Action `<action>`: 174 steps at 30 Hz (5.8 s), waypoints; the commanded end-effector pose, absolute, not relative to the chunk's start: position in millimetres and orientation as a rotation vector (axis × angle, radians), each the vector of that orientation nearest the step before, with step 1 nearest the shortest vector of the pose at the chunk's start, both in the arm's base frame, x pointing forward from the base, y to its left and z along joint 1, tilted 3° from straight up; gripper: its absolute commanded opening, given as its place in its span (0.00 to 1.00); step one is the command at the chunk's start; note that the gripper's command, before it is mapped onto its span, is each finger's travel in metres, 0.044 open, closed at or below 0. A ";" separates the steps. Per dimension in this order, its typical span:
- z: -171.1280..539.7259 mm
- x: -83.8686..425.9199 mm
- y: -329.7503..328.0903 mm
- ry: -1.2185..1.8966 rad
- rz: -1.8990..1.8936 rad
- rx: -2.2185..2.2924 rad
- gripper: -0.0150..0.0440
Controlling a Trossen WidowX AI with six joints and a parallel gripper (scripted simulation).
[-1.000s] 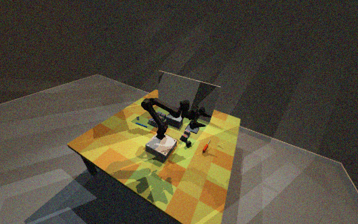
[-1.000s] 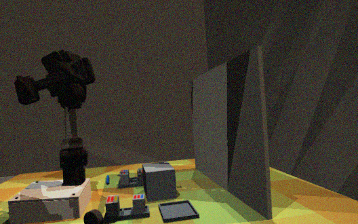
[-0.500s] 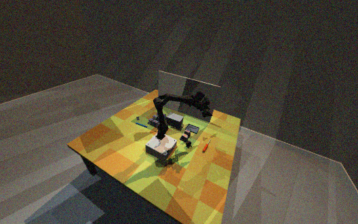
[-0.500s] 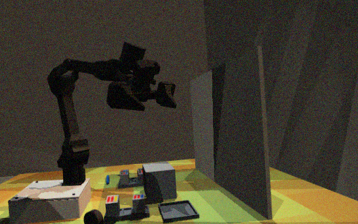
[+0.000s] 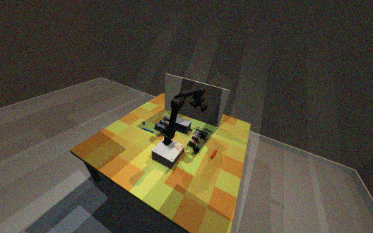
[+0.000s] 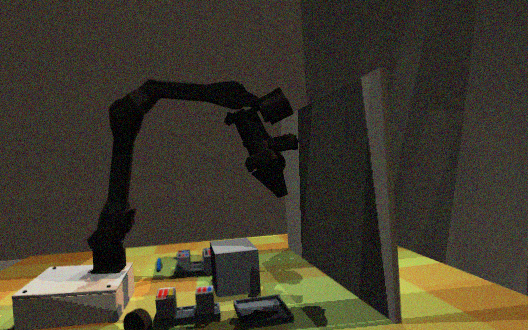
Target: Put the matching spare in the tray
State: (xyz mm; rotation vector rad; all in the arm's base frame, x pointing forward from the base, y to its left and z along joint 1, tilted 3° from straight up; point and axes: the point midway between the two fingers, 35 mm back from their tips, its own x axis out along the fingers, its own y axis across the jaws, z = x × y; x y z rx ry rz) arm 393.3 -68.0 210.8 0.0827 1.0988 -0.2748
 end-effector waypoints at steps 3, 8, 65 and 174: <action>188.1 377.6 32.5 1.433 0.011 -0.085 1.00; 185.2 370.1 51.1 1.501 0.066 -0.126 1.00; 76.8 156.2 -167.2 1.158 -1.158 1.148 0.76; 75.9 158.3 -164.9 1.160 -1.155 1.148 0.25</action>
